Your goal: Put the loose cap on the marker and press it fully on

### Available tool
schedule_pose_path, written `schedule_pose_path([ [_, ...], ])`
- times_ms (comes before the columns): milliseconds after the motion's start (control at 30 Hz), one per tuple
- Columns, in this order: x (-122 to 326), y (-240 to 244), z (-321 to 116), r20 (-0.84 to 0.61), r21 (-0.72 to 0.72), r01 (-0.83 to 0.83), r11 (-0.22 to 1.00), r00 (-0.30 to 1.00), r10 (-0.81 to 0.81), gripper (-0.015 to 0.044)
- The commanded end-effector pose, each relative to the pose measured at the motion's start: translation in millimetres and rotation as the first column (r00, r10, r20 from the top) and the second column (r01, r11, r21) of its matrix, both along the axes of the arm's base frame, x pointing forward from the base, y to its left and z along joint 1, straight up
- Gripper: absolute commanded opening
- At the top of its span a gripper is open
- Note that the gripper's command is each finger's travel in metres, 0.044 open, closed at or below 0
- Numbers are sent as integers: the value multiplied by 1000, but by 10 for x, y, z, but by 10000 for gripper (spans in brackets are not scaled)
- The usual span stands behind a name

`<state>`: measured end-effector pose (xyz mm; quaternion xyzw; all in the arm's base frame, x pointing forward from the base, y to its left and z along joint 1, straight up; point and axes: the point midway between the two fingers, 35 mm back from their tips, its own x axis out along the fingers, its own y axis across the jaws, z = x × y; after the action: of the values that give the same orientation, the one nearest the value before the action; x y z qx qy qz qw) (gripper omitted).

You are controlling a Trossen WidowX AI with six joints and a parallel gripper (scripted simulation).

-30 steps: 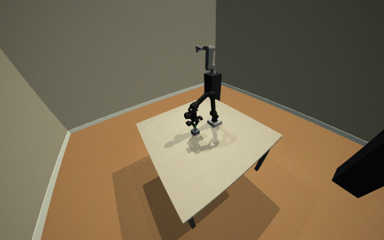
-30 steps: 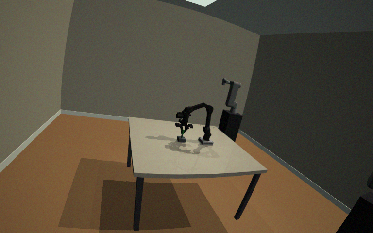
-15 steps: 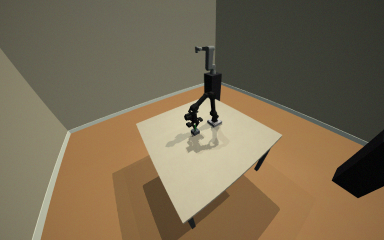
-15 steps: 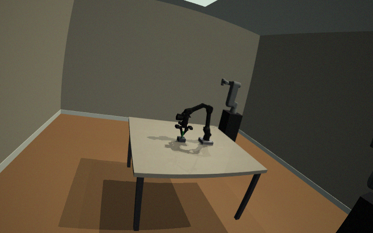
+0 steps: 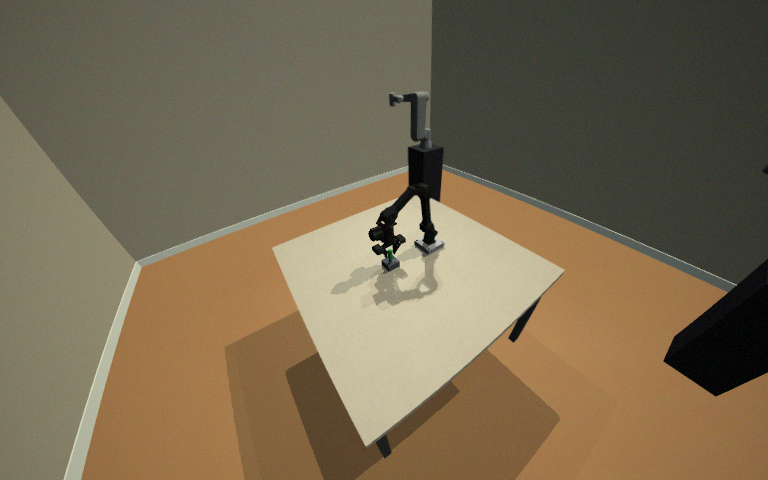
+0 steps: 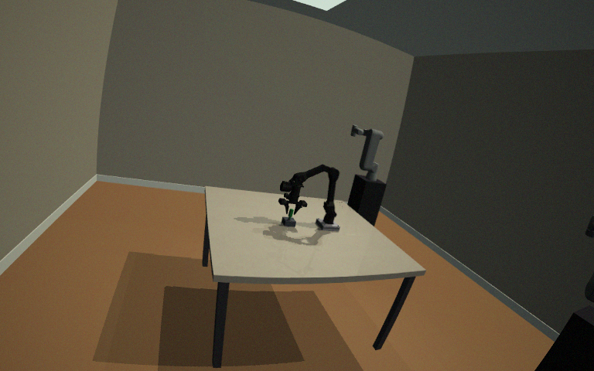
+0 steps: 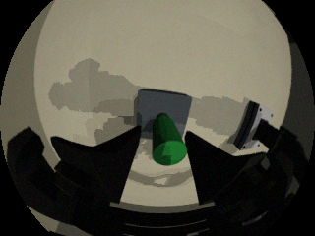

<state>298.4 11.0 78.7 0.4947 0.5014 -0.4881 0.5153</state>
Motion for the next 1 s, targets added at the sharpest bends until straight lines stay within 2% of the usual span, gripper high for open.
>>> schedule_pose_path([
  [0, 0, 0, 1, 0, 0, 0, 1000, 1000, 0, 341],
  [133, 0, 0, 1, 0, 0, 0, 1000, 1000, 0, 440],
  [233, 9, 1, 82, 1, 2, -3, 1000, 1000, 3, 440],
  [400, -4, 5, 673, 1, 2, -3, 1000, 1000, 3, 440],
  [533, -15, 4, 751, 0, 0, 0, 1000, 1000, 0, 440],
  [600, -16, 4, 747, 0, -1, -65, 998, 998, 65, 387],
  [733, -21, 1, 725, -5, -8, -428, 904, 904, 428, 282],
  [833, -26, -1, 707, -9, -12, -673, 740, 740, 673, 204],
  [967, -32, -4, 684, -17, -15, -906, 424, 424, 905, 99],
])
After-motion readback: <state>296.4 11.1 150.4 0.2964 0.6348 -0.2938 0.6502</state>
